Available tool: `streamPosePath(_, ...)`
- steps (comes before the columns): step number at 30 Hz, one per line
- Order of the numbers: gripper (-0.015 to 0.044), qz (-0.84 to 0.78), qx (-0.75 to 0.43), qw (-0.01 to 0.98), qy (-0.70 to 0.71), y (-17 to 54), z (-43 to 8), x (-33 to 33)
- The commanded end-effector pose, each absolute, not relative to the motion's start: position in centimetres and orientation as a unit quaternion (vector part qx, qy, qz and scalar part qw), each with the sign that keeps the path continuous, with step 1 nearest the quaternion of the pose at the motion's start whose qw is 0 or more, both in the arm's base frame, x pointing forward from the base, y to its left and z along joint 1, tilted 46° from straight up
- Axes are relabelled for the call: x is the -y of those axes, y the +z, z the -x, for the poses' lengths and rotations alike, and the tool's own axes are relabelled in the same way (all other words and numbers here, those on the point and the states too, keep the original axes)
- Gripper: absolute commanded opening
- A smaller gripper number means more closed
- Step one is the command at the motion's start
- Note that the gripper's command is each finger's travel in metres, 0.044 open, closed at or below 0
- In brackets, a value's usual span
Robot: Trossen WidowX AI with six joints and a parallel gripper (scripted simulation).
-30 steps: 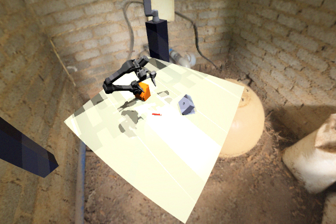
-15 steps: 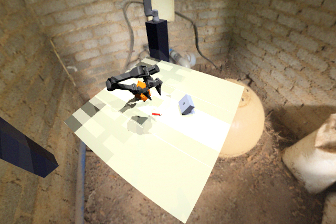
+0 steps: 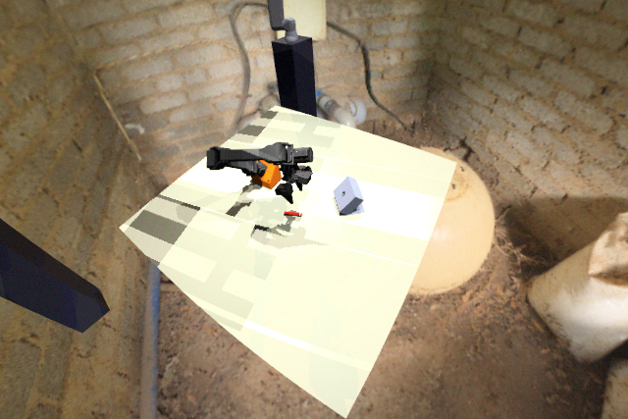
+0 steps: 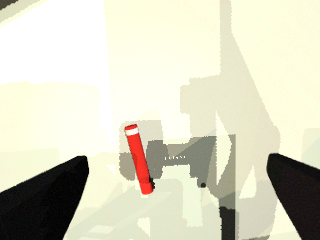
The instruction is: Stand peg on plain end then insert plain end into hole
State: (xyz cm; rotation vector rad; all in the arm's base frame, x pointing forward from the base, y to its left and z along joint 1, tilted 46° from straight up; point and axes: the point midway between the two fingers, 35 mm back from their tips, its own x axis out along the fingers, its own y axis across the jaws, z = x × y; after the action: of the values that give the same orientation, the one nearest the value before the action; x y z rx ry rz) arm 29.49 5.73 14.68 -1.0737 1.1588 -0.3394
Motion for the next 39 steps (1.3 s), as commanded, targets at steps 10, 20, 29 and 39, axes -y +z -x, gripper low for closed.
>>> streamPosePath(10,0.044,0.467,-0.646,0.599,-0.078,9.6,-29.7,-1.7)
streamPosePath(20,0.044,0.466,-0.646,0.599,-0.077,9.0,-30.0,-1.1)
streamPosePath(29,0.044,0.466,-0.646,0.599,-0.077,7.9,-30.3,-0.2)
streamPosePath(39,0.044,0.466,-0.646,0.599,-0.077,6.8,-30.6,1.0)
